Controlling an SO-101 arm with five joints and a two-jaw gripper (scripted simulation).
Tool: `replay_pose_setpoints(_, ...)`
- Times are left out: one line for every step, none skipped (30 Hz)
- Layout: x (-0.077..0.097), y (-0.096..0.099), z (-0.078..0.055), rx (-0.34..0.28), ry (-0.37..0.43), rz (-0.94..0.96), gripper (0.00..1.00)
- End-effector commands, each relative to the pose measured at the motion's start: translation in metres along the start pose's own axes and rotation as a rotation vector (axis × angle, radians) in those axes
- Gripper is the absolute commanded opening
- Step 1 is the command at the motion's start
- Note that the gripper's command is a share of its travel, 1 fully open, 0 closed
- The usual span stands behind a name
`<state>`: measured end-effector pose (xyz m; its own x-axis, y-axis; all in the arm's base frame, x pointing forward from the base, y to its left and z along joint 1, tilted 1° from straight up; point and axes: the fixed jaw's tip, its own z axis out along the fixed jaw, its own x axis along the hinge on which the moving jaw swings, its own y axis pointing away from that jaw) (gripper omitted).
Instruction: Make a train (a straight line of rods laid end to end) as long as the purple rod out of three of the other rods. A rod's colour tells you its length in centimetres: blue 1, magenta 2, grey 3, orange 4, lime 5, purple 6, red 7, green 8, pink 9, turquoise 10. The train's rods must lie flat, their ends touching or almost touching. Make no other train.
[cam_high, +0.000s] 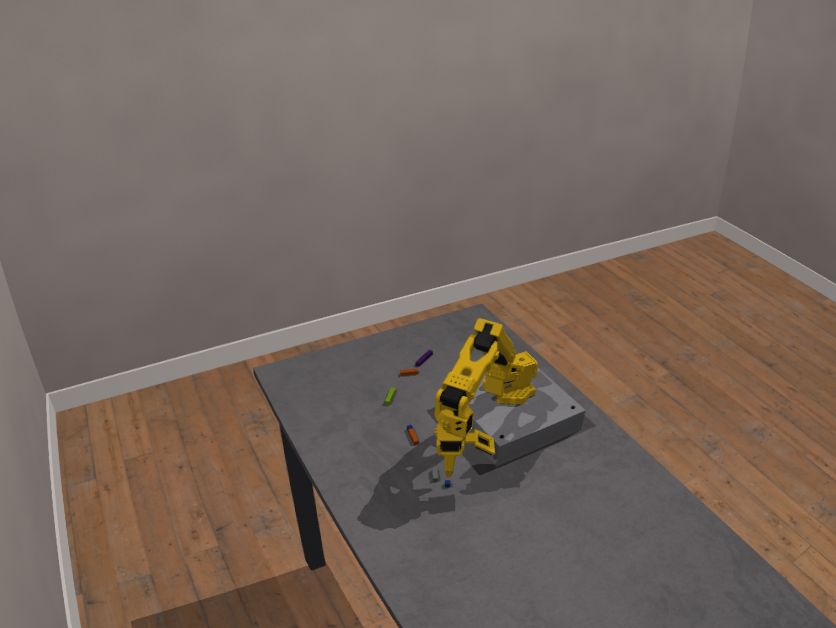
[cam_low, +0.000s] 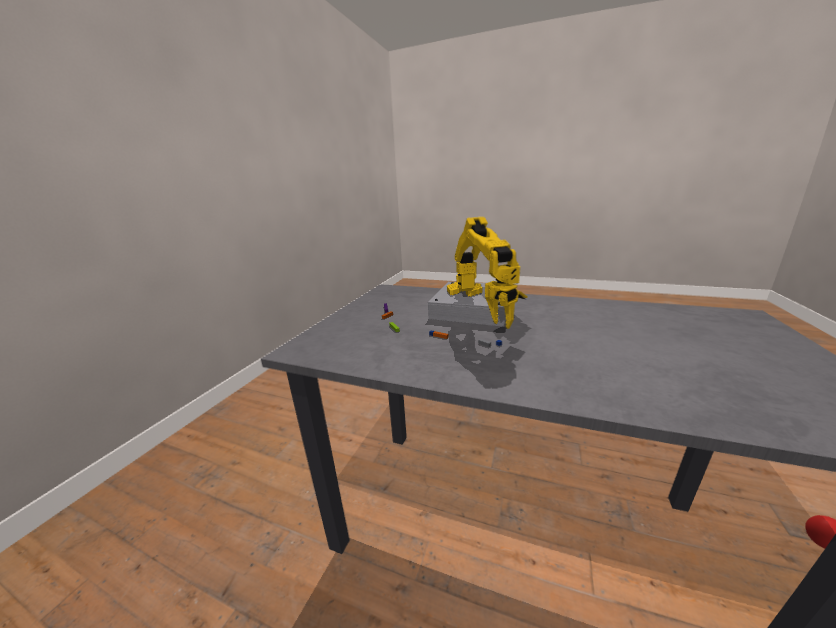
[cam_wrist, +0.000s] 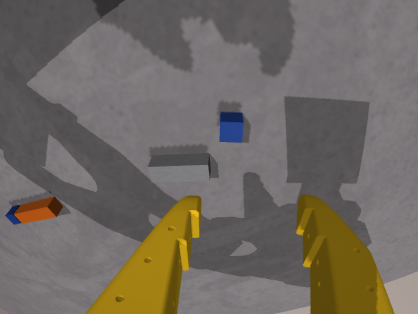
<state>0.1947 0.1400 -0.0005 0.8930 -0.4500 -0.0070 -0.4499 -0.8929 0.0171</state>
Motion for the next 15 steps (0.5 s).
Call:
replay_pose_setpoints(-0.002, -0.001, 0.001, -0.005, -0.004, -0.016, 0.19)
replay_pose_setpoints(-0.002, -0.001, 0.001, -0.005, -0.004, -0.016, 0.19)
replay_pose_setpoints(-0.002, -0.001, 0.002, -0.005, -0.004, -0.016, 0.19)
replay_pose_setpoints(-0.002, -0.001, 0.003, -0.005, -0.004, -0.016, 0.19)
replay_pose_setpoints(-0.002, -0.001, 0.003, -0.005, -0.004, -0.016, 0.19)
replay_pose_setpoints(-0.002, -0.001, 0.004, -0.005, -0.004, -0.016, 0.19)
replay_pose_setpoints(-0.002, -0.001, 0.005, -0.005, -0.004, -0.016, 0.19)
replay_pose_setpoints(-0.002, -0.001, 0.007, -0.005, -0.004, -0.016, 0.19)
replay_pose_setpoints(-0.001, -0.001, 0.008, -0.005, -0.004, -0.016, 0.19)
replay_pose_setpoints(-0.001, -0.001, 0.009, -0.005, -0.004, -0.016, 0.19)
replay_pose_setpoints(-0.001, -0.001, 0.011, -0.005, -0.004, -0.016, 0.19)
replay_pose_setpoints(-0.001, -0.002, 0.013, -0.005, -0.004, -0.016, 0.19)
replay_pose_setpoints(-0.001, -0.002, 0.014, -0.005, -0.004, -0.016, 0.19)
replay_pose_setpoints(-0.001, -0.002, 0.016, -0.005, -0.004, -0.016, 0.19)
replay_pose_setpoints(-0.001, -0.002, 0.018, -0.005, -0.004, -0.016, 0.19)
